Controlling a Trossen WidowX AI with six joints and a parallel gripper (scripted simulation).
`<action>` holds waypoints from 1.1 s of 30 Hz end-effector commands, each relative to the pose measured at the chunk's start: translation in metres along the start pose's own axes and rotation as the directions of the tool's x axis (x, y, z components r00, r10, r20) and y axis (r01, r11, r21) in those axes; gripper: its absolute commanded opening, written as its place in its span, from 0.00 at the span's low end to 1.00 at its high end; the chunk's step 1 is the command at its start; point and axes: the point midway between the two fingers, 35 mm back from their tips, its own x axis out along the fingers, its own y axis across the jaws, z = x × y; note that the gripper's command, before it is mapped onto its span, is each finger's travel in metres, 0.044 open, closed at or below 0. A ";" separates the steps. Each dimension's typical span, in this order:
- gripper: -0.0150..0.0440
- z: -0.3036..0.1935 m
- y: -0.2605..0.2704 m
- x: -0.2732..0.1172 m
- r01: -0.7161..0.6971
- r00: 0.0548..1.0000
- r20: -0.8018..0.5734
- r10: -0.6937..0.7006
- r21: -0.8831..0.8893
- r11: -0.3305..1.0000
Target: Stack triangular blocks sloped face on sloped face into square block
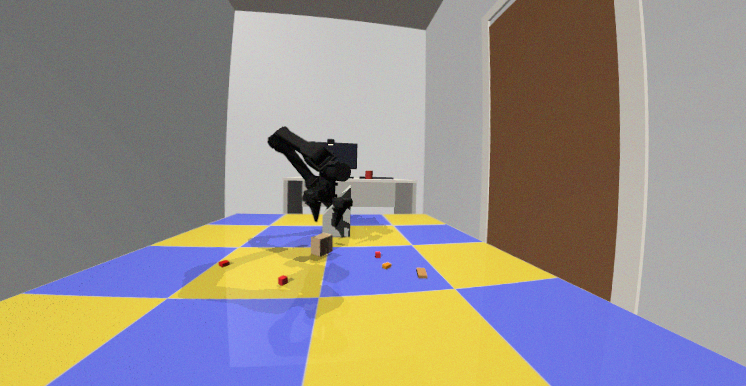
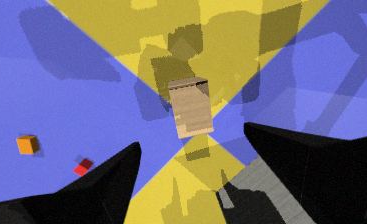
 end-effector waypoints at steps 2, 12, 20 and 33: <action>1.00 -0.003 -0.005 -0.049 0.005 1.000 -0.001 -0.005 0.006 1.000; 1.00 -0.002 -0.003 -0.043 -0.002 1.000 0.005 0.002 0.002 1.000; 1.00 -0.002 -0.003 -0.043 -0.002 1.000 0.005 0.002 0.002 1.000; 1.00 -0.002 -0.003 -0.043 -0.002 1.000 0.005 0.002 0.002 1.000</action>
